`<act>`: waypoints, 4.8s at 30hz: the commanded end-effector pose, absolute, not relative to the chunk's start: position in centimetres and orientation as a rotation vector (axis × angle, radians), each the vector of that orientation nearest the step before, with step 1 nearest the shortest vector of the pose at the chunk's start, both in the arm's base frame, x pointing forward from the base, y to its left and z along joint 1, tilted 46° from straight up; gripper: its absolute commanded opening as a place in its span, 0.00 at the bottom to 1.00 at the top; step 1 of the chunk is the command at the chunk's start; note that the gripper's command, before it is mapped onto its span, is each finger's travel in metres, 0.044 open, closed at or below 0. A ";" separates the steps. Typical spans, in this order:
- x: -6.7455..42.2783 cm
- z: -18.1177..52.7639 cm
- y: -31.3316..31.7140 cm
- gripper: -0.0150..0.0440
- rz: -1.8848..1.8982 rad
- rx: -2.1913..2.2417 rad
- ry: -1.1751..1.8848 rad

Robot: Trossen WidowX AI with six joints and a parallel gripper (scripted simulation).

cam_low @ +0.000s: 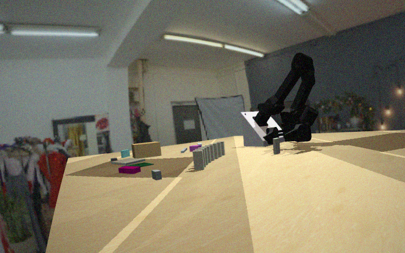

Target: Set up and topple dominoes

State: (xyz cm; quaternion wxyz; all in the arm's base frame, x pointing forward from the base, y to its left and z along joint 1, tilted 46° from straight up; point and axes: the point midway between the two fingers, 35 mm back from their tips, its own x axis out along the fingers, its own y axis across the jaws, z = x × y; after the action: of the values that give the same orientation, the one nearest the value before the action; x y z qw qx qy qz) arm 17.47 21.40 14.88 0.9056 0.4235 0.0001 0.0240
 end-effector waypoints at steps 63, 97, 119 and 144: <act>20.3 20.9 15.6 1.00 1.508 -0.641 0.557; 20.3 15.5 21.4 1.00 1.509 -0.638 0.552; 20.3 15.5 21.5 0.44 1.509 -0.638 0.552; 20.5 24.4 11.6 0.44 1.507 -0.634 0.569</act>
State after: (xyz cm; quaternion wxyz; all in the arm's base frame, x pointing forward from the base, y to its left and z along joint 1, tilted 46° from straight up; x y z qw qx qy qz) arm 20.44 12.03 24.14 0.6463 -0.2827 0.2492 0.6635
